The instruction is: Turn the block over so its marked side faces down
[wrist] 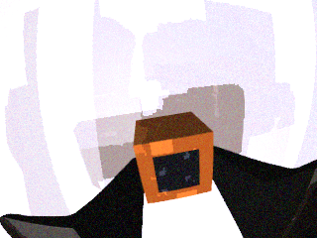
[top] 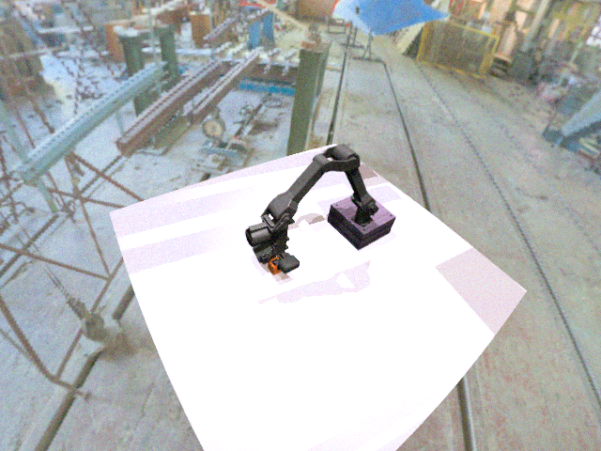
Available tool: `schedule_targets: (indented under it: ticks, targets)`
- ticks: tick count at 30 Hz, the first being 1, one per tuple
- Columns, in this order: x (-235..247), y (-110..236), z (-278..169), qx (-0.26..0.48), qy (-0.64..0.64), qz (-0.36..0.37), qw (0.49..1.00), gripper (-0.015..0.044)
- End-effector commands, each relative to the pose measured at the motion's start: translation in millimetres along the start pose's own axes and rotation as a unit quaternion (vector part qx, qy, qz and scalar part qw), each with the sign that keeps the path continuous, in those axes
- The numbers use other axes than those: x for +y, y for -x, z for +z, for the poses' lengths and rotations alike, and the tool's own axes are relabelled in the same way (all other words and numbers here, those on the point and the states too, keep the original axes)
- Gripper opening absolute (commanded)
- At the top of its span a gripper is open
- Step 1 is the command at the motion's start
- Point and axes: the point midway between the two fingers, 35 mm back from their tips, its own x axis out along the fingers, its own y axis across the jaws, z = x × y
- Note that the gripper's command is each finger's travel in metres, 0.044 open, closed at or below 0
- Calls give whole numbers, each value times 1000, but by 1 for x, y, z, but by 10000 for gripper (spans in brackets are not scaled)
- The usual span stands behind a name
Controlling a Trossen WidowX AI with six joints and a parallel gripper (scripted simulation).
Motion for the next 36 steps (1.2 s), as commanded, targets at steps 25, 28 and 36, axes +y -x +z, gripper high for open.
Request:
schedule_targets:
  ticks: [25, 28, 36]
  targets:
    - [0, 23, 2, -49, 0, 2, 999, 0]
    - [0, 21, 2, -72, 0, 2, 997, 0]
    - [0, 17, 2, -132, 0, 2, 991, 0]
